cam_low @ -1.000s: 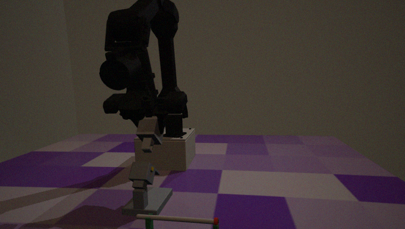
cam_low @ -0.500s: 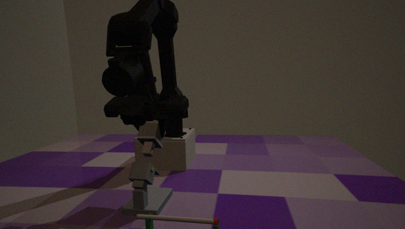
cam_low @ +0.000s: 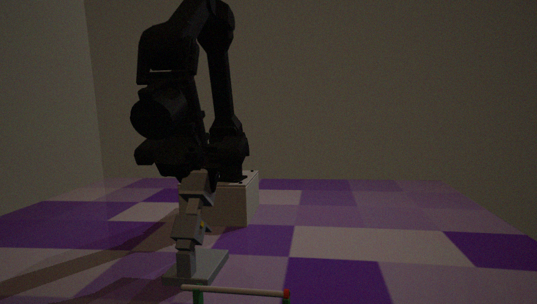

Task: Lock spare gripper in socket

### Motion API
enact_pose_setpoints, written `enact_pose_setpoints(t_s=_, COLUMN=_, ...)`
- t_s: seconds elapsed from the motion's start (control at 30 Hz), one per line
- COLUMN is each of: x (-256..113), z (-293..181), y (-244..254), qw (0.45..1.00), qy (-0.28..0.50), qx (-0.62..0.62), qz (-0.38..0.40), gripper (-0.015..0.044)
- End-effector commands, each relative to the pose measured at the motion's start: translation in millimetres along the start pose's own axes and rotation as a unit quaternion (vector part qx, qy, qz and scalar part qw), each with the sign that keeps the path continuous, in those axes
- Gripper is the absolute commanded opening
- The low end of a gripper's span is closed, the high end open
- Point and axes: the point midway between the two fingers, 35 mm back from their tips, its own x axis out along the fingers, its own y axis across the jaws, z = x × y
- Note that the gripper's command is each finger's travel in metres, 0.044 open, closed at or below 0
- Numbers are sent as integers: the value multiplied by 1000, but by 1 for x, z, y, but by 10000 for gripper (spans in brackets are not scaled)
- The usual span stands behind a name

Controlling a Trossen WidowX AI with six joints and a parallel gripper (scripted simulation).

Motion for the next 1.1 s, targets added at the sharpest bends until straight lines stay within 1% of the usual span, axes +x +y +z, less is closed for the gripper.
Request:
enact_pose_setpoints(t_s=0.0, x=2, z=5, y=-1, qw=1000, qy=-3, qx=0, qz=-2, gripper=0)
enact_pose_setpoints(t_s=0.8, x=17, z=33, y=-1, qw=1000, qy=-4, qx=0, qz=-2, gripper=0)
enact_pose_setpoints(t_s=1.07, x=18, z=30, y=0, qw=1000, qy=1, qx=2, qz=0, gripper=0)
